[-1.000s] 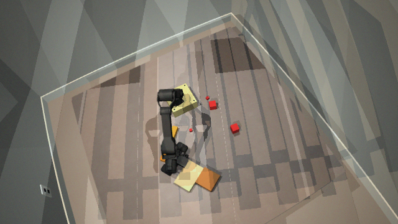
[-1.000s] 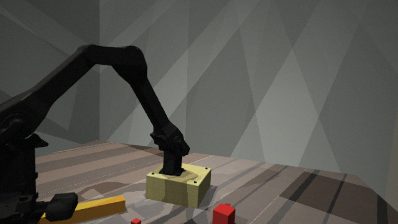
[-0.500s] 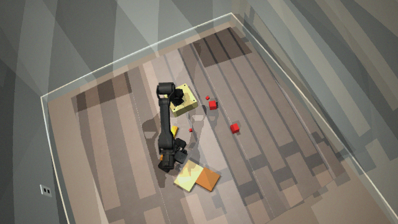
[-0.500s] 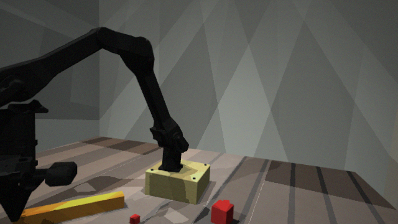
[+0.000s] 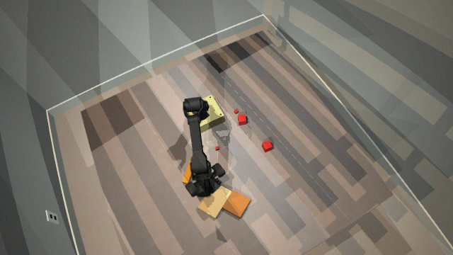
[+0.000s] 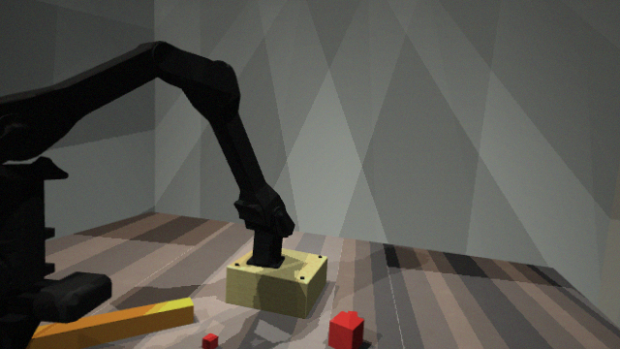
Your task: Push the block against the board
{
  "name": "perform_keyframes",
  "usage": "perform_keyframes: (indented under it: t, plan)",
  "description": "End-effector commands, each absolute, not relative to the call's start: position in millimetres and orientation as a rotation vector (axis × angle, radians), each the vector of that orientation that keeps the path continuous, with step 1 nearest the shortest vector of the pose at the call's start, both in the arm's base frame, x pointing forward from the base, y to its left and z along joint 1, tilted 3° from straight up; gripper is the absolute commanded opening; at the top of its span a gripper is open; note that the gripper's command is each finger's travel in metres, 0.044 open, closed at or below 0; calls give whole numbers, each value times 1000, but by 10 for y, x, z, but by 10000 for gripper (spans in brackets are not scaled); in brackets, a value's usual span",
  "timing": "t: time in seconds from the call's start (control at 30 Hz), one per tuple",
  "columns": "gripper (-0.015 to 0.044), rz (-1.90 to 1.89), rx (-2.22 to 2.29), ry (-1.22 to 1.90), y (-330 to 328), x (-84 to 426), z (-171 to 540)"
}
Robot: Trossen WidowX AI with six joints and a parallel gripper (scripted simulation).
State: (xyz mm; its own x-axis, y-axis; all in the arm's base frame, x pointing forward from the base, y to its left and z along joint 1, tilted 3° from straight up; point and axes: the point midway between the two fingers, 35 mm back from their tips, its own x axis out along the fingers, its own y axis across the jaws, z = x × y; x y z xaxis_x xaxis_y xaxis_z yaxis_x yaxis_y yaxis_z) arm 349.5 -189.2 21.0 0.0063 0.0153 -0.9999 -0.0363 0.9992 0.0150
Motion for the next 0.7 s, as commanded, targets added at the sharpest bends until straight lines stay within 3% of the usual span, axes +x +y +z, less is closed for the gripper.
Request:
perform_keyframes:
  t: [0.0,0.67]
  plan:
    - [0,-62,96,1564,-1795,3631,208]
    - [0,-598,642,1484,-1193,4215,249]
